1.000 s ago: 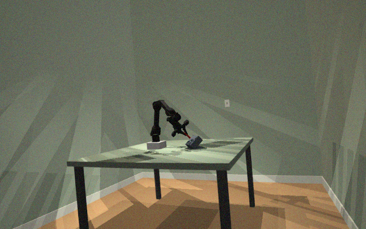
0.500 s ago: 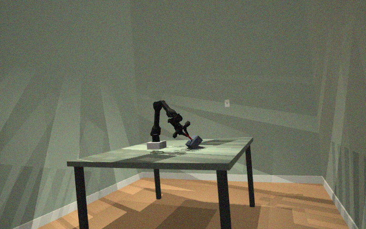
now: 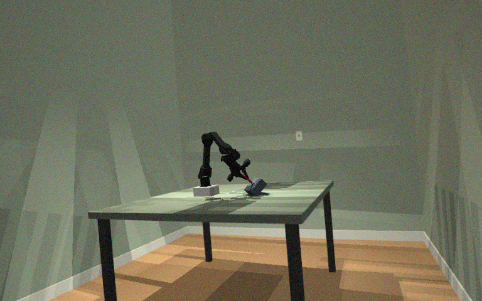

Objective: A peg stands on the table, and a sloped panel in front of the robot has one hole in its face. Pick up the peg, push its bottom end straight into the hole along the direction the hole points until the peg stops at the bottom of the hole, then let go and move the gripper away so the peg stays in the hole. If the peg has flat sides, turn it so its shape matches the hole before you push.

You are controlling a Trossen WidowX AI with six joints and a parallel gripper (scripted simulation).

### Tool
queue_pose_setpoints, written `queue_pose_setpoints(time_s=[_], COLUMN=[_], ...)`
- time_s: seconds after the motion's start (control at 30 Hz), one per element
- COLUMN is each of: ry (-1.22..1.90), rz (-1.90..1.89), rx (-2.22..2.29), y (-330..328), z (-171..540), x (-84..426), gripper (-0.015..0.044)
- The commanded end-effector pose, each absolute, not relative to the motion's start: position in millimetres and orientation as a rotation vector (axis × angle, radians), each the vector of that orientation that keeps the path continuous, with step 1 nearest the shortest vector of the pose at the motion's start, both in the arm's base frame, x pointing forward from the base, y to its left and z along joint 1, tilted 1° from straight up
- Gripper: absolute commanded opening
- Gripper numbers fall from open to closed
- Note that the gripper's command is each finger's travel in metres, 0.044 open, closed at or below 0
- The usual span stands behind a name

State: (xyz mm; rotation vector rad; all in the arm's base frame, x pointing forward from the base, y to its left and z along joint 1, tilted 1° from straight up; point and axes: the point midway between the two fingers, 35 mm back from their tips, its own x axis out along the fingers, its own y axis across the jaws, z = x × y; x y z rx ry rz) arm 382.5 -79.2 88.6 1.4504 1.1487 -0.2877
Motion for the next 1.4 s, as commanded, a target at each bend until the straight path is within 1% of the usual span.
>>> queue_pose_setpoints(time_s=[0.0,1.37], ry=[1.150,1.150], rz=[-0.287,-0.286], rx=[1.449,1.450], y=[-79.2,-73.8], z=[87.3,77.7], x=[380.7,383.5], gripper=[0.0000,0.0000])
